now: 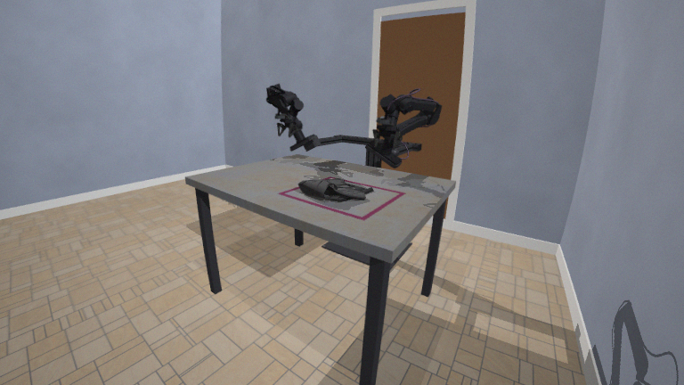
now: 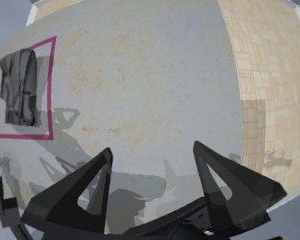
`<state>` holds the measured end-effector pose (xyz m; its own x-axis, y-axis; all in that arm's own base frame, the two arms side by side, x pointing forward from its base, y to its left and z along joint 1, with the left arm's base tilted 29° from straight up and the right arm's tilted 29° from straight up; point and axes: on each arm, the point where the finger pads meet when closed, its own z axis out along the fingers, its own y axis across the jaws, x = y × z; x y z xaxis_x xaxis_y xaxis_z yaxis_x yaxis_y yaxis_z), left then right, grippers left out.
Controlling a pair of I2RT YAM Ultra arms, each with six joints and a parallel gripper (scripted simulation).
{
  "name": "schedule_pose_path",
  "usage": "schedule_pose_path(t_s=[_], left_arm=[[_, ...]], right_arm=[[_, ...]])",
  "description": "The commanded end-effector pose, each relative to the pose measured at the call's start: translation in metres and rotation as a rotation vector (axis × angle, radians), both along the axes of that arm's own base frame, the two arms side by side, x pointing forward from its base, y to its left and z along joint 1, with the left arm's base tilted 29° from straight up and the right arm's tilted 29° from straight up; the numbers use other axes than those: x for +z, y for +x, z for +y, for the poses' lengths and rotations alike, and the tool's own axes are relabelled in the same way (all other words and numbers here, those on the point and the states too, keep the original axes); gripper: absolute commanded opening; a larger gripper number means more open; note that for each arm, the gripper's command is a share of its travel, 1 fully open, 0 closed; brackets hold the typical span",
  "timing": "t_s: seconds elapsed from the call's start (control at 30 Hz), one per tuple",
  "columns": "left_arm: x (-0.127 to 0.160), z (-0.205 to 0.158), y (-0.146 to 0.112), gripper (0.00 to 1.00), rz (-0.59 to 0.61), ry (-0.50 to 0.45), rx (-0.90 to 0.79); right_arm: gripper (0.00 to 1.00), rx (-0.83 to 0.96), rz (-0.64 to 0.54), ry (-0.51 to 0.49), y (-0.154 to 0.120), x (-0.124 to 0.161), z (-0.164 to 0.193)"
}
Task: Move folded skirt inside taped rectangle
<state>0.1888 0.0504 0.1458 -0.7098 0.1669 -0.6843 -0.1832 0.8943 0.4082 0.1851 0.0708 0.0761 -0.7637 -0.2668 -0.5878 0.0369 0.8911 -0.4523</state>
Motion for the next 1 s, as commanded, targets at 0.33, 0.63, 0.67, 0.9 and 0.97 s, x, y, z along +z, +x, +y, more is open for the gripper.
schedule_pose_path(t_s=[0.33,0.63,0.67,0.9,0.97], left_arm=[[-0.0082,0.0010,-0.0156,0.90,0.089,0.028,-0.076],[-0.0082,0.0010,-0.0156,0.90,0.089,0.028,-0.076],[-0.0082,0.0010,-0.0156,0.90,0.089,0.028,-0.076],[-0.0082,0.0010,-0.0156,0.90,0.089,0.028,-0.076],[-0.0082,0.0010,-0.0156,0.90,0.089,0.028,-0.076]], right_arm=[[0.90,0.005,-0.019,0.006,0.0019,0.0023,-0.0008],[0.90,0.005,-0.019,0.006,0.0019,0.0023,-0.0008],[0.90,0.005,-0.019,0.006,0.0019,0.0023,-0.0008],[0.90,0.005,-0.019,0.006,0.0019,0.0023,-0.0008],[0.90,0.005,-0.019,0.006,0.0019,0.0023,-0.0008]])
